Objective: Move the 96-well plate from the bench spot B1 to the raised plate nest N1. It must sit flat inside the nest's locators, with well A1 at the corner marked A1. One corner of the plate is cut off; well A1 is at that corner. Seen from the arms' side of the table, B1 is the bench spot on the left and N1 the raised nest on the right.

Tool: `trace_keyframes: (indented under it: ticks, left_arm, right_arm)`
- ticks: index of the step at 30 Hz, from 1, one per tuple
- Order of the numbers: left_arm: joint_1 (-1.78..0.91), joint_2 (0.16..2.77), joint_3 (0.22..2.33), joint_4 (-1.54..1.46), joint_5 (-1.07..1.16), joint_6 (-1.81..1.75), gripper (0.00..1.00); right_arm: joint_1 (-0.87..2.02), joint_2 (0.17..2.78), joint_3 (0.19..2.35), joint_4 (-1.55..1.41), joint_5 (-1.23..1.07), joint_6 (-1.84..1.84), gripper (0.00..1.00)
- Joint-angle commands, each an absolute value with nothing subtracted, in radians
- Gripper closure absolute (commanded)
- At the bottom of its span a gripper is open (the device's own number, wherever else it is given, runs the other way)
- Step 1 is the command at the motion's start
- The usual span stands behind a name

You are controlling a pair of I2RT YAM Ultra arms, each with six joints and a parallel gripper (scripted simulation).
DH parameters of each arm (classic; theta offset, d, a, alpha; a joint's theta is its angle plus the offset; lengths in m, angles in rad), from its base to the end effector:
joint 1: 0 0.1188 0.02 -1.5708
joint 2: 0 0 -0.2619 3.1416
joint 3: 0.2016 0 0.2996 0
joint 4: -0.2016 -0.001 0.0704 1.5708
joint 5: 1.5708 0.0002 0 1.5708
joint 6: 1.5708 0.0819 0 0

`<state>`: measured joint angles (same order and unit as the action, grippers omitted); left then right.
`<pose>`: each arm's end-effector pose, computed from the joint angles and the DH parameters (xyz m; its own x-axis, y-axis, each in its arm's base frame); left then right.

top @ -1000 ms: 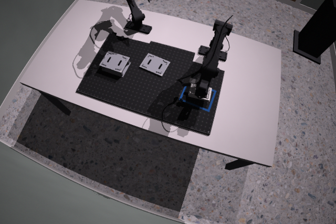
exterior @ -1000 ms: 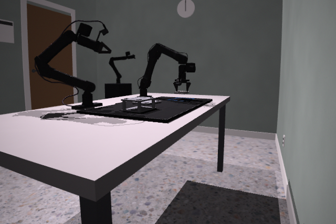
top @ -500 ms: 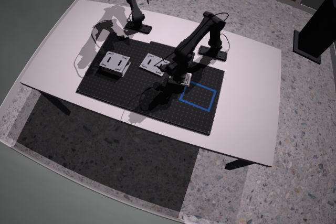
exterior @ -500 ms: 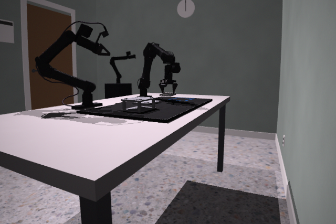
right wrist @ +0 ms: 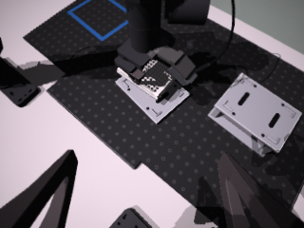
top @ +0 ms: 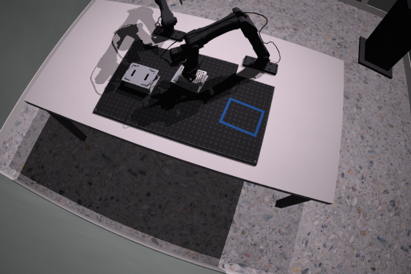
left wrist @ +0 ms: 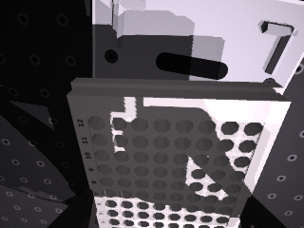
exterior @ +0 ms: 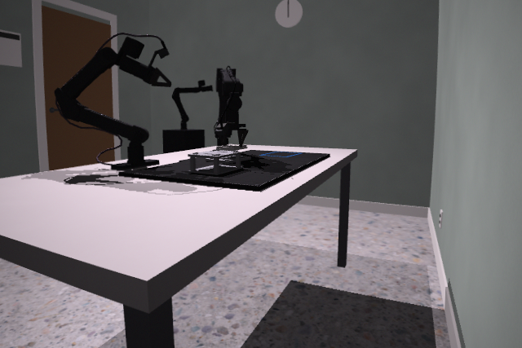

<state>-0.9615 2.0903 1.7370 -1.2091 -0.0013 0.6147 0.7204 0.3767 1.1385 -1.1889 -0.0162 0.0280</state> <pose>0.2569 -0.3661 0.1486 0.0054 1.0000 -0.0061 1.0000 -0.0054 0.0059 0.0631 0.0585 0.3979 -0.3300 -0.2524 -0.9096 -0.6617 0.7491 0.0322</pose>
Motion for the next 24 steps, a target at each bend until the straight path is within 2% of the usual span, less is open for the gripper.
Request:
trace_keyframes:
  ticks: [1,8,16,24]
  left_arm:
    - [-0.995,2.123,1.815,-1.239,-0.018,0.544,0.22]
    - [-1.008,2.144,1.848,-1.251,-0.011,0.559,0.22]
    - [-0.997,2.145,1.849,-1.266,0.005,0.738,0.22]
    - [-0.996,2.151,1.862,-1.255,0.005,0.727,0.22]
  right_arm:
    - [0.711,0.380,1.167,-1.199,-0.029,0.022,0.00]
    - [0.713,0.380,1.156,-1.200,-0.024,0.027,0.00]
    - [0.713,0.380,1.156,-1.200,-0.024,0.027,0.00]
    - [0.713,0.380,1.156,-1.200,-0.024,0.027,0.00]
